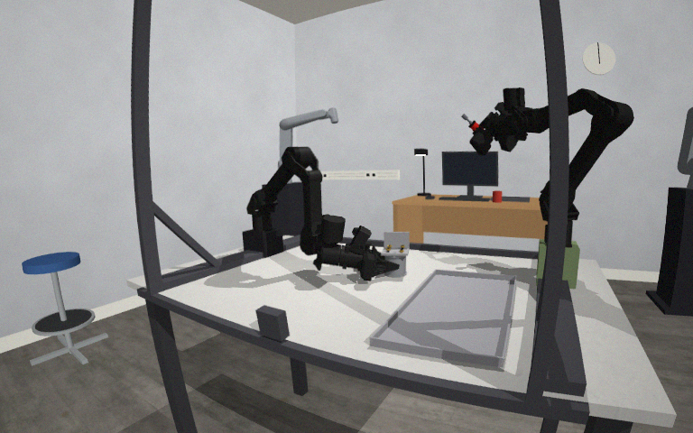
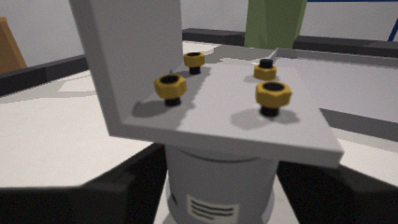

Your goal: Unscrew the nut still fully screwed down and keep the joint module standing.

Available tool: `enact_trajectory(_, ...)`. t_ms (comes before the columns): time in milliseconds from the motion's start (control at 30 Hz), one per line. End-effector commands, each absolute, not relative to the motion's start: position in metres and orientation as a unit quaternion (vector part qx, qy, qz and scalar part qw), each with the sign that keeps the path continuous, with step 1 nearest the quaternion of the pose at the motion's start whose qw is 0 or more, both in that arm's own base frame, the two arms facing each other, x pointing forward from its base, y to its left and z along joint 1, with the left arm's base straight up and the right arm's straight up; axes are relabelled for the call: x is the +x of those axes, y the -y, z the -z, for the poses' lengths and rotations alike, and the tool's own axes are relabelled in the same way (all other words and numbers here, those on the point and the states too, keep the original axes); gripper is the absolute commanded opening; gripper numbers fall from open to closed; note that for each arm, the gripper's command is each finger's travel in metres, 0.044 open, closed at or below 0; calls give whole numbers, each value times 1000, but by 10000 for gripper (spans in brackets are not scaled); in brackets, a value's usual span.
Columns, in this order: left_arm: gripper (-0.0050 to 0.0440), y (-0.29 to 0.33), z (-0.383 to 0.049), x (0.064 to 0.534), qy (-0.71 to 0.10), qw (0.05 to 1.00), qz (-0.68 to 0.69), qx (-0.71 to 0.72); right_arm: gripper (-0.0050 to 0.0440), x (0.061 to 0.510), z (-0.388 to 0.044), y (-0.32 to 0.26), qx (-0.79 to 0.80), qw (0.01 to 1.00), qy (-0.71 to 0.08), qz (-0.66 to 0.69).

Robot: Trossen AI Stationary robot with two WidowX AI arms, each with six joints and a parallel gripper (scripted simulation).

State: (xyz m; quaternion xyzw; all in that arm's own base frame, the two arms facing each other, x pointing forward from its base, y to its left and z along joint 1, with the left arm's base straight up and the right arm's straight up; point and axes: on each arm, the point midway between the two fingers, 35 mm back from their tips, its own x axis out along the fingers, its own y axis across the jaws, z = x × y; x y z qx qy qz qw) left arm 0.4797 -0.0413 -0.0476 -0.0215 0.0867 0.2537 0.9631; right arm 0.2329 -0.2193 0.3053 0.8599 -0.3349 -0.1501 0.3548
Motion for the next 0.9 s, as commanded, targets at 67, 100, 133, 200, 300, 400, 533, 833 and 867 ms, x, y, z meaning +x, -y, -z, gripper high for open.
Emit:
enact_trajectory(67, 245, 42, 33, 487, -70, 964, -254, -31, 135, 227, -332, 215, 851, 371, 356, 111)
enact_trajectory(100, 245, 42, 33, 487, -70, 964, -254, -31, 135, 227, -332, 215, 851, 371, 356, 111)
enact_trajectory(133, 245, 42, 33, 487, -70, 964, -254, -31, 135, 231, -327, 211, 849, 383, 344, 116)
enact_trajectory(200, 245, 42, 33, 487, -70, 964, -254, -31, 135, 237, -327, 204, 844, 407, 329, 118)
enact_trajectory(300, 245, 42, 33, 487, -70, 964, -254, -31, 135, 245, -334, 193, 833, 444, 310, 114)
enact_trajectory(400, 245, 42, 33, 487, -70, 964, -254, -31, 135, 253, -338, 182, 821, 479, 289, 112)
enact_trajectory(533, 245, 42, 33, 487, -70, 964, -254, -31, 135, 263, -335, 174, 810, 510, 264, 121)
enact_trajectory(833, 245, 42, 33, 487, -70, 964, -254, -31, 135, 272, -328, 152, 784, 566, 227, 117)
enact_trajectory(867, 245, 42, 33, 487, -70, 964, -254, -31, 135, 274, -328, 149, 778, 576, 220, 116)
